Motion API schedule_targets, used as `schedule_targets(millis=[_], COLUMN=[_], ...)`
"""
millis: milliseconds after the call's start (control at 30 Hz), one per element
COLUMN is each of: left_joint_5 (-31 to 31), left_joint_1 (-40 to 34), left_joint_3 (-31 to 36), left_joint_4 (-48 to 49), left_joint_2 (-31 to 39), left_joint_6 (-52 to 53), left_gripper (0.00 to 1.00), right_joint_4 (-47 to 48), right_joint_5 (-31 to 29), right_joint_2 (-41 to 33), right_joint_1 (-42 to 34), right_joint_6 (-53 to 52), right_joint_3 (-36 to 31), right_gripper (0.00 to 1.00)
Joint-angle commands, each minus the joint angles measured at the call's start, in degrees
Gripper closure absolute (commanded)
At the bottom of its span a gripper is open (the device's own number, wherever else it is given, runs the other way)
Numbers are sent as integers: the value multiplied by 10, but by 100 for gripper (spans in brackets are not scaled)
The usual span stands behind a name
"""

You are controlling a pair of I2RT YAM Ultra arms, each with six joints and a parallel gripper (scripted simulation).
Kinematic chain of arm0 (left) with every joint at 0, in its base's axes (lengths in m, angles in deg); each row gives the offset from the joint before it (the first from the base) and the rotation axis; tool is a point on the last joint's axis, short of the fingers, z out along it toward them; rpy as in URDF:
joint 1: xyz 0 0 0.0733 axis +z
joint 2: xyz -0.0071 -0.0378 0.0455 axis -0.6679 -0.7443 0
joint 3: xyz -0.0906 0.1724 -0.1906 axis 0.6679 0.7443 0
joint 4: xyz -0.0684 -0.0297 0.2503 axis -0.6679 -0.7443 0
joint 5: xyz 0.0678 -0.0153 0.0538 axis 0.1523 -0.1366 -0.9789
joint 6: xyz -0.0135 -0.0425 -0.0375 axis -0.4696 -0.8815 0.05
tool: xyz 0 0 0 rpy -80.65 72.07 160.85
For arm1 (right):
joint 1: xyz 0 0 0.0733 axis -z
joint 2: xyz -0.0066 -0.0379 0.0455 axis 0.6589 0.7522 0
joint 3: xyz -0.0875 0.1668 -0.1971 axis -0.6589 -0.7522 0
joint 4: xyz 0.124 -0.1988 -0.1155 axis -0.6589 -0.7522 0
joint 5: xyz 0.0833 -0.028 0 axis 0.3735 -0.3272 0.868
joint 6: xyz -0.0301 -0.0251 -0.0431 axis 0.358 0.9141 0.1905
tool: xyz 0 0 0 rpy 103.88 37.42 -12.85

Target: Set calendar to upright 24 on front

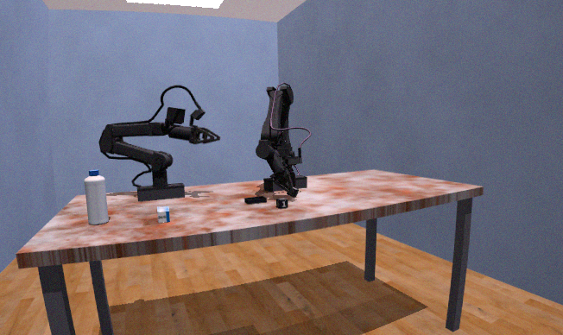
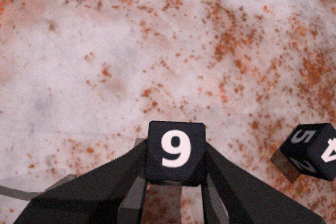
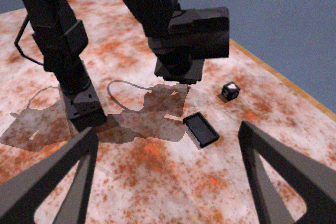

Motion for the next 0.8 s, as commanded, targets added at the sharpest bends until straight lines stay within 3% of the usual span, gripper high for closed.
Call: schedule_targets(millis=[0,267,467,767], left_joint_5=[-122,-213,-234,-230], left_joint_1=[-56,-161,-223,-235], left_joint_3=[26,63,86,84], left_joint_4=[0,4,12,0], left_joint_2=[-13,-49,-76,-82], left_joint_6=[-47,-106,-136,-139], left_gripper=[73,73,73,73], right_joint_4=[5,5,5,5], right_joint_5=[7,7,7,7], right_joint_2=[-13,-13,-13,-13], right_joint_1=[6,6,6,6], right_joint_6=[4,4,4,4], right_joint_3=[-8,-8,-8,-8], right_gripper=[0,0,0,0])
